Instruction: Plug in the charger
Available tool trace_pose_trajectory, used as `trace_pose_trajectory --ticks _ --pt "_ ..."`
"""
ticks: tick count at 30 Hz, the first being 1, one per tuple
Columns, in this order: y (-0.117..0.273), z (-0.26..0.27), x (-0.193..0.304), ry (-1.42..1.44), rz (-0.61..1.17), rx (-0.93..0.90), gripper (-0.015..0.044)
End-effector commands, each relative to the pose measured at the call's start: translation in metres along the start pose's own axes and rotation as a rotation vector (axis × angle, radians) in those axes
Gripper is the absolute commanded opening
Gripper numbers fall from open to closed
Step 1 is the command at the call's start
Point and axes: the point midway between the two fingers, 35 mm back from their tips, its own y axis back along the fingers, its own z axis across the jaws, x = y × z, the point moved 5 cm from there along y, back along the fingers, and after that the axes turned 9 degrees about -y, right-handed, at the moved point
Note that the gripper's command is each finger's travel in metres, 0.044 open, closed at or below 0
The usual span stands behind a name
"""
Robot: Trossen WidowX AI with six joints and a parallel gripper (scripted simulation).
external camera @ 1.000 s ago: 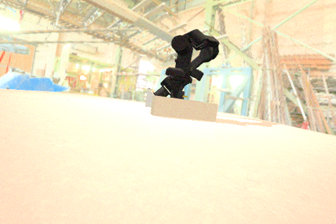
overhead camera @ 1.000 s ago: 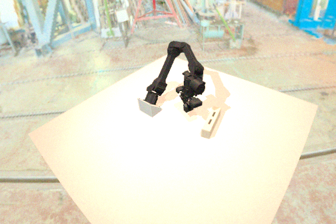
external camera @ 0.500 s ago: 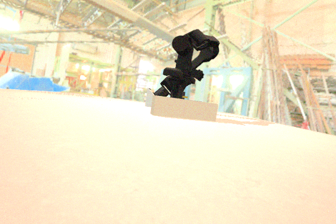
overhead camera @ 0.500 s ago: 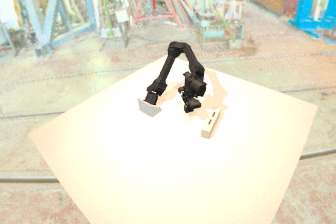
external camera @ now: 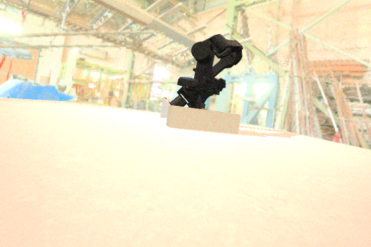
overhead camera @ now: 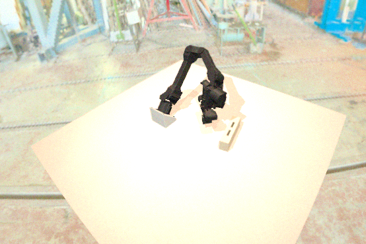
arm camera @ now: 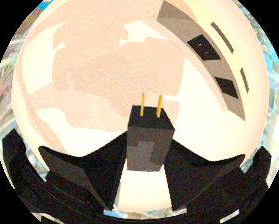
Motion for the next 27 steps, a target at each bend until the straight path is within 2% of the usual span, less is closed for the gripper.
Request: trace_pose_trajectory --ticks 1,27 --pt "-0.003 0.000 -0.003 -0.057 -0.003 -0.006 0.0000" --pt "-0.018 0.000 -0.013 -0.389 0.004 -0.029 0.0000"
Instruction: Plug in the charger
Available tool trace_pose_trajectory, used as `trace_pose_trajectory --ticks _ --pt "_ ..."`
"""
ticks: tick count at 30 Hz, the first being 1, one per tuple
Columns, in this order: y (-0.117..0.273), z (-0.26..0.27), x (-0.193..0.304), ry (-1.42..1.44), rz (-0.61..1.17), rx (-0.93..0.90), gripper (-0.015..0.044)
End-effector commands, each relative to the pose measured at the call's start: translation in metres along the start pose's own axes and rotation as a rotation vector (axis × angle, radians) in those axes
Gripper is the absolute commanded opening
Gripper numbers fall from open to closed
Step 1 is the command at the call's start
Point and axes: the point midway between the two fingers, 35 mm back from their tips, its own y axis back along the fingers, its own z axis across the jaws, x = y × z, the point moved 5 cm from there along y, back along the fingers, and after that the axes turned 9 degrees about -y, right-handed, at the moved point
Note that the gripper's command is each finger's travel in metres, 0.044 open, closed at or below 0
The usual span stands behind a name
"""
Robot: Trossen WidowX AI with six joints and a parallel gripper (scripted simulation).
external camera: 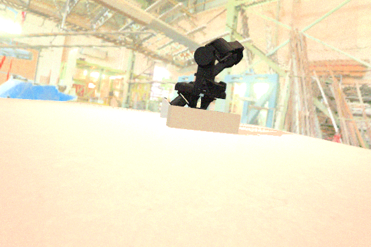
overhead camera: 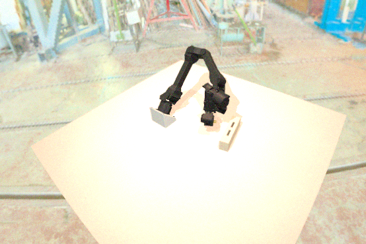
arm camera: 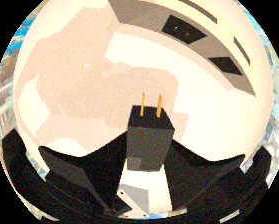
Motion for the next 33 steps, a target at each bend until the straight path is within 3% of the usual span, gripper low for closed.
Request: trace_pose_trajectory --ticks 1,33 --pt "-0.003 0.001 -0.002 -0.058 0.001 -0.008 0.0000" --pt "-0.008 -0.001 -0.029 -0.222 0.007 -0.018 0.0000"
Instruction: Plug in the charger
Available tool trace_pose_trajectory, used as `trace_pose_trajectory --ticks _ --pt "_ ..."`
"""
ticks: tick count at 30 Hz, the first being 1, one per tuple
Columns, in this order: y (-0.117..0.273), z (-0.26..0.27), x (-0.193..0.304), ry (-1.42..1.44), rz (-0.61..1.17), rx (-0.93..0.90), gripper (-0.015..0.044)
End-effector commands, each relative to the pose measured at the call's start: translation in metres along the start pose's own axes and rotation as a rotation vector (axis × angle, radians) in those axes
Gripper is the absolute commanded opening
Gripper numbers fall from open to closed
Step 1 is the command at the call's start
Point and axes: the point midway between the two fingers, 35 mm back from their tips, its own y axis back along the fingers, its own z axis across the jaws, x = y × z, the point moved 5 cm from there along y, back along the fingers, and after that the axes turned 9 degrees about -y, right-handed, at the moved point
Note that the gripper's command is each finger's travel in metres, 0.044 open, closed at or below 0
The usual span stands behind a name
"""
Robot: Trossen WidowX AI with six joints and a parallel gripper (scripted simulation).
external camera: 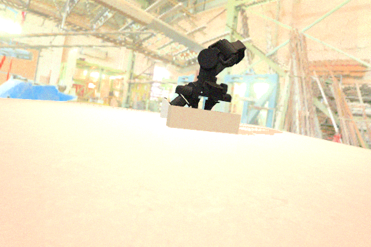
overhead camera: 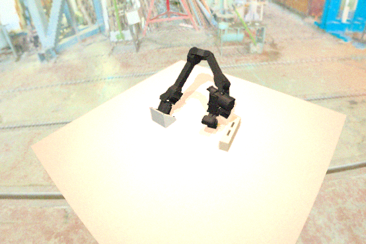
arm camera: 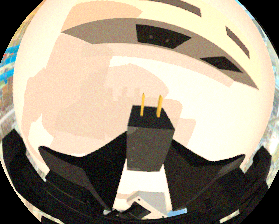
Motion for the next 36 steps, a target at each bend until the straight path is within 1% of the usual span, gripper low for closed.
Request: trace_pose_trajectory --ticks 1,24,36 --pt "0.001 0.002 -0.007 -0.009 -0.002 -0.005 0.0000" --pt "0.000 0.006 -0.033 -0.051 -0.001 -0.008 0.0000" --pt "0.000 0.007 -0.034 -0.053 -0.001 -0.008 0.0000"
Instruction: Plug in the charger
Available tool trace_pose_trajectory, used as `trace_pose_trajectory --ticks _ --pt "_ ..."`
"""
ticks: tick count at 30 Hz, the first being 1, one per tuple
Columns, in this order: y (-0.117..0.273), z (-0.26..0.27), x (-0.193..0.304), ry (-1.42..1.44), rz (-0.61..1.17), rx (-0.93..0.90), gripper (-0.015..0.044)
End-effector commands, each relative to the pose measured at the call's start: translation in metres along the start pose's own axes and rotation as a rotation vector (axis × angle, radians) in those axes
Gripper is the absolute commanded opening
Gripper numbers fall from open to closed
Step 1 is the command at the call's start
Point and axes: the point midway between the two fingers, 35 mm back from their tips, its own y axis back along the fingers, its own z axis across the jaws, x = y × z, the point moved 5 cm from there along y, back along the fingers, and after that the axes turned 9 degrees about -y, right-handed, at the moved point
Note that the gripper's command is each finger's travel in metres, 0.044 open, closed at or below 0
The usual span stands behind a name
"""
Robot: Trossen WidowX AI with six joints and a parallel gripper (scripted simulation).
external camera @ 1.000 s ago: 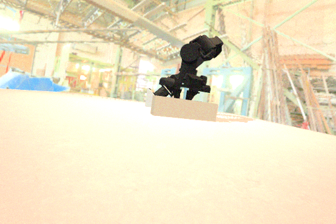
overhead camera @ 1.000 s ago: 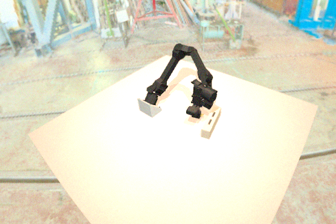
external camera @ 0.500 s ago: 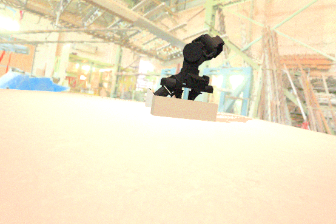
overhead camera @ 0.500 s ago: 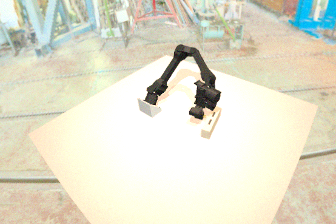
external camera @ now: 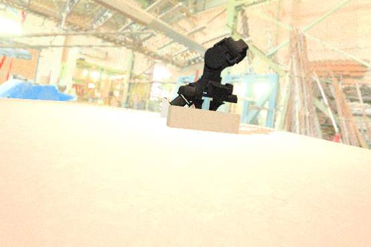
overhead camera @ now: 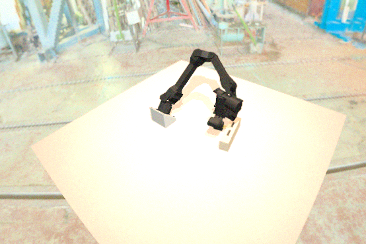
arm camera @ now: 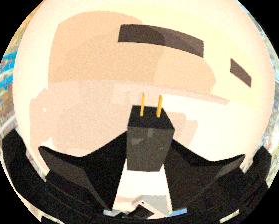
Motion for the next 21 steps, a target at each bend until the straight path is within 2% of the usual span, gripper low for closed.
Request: trace_pose_trajectory --ticks 1,21 --pt "0.0005 0.0012 -0.0008 -0.003 -0.001 -0.005 0.0000" --pt "0.0007 0.0023 -0.0032 -0.003 -0.001 -0.005 0.0000"
